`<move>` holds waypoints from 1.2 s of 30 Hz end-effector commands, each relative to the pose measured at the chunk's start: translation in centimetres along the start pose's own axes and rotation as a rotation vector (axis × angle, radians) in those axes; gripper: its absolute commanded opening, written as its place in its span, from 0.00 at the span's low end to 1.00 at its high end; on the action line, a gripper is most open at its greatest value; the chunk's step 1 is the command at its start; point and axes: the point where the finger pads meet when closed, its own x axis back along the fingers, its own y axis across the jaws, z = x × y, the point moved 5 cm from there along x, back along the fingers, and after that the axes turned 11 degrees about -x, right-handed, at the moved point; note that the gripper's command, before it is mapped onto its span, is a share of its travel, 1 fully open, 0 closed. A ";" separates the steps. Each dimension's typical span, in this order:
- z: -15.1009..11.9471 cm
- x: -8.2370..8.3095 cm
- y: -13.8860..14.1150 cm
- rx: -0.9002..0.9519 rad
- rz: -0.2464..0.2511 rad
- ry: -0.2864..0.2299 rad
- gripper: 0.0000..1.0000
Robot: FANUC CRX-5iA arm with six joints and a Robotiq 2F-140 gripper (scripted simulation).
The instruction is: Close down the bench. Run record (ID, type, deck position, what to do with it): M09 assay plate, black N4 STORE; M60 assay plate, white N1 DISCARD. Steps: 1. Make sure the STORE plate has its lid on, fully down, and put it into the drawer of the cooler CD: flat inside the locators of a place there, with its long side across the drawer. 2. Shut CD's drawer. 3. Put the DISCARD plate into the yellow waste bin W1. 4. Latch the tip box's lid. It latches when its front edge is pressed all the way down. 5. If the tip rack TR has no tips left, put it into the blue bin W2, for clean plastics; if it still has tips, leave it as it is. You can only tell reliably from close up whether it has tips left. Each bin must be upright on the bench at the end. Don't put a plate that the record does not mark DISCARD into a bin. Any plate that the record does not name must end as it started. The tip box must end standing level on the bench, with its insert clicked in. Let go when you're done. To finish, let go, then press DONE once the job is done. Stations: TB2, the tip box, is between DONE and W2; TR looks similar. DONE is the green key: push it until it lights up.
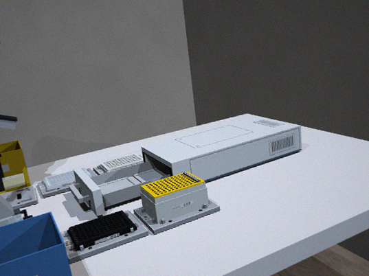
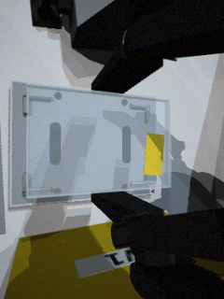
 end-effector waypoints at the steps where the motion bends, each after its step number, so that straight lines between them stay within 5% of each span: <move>1: 0.1 0.5 0.0 0.000 0.000 0.001 0.10; 36: 0.0 4.7 0.0 0.000 0.000 0.001 0.10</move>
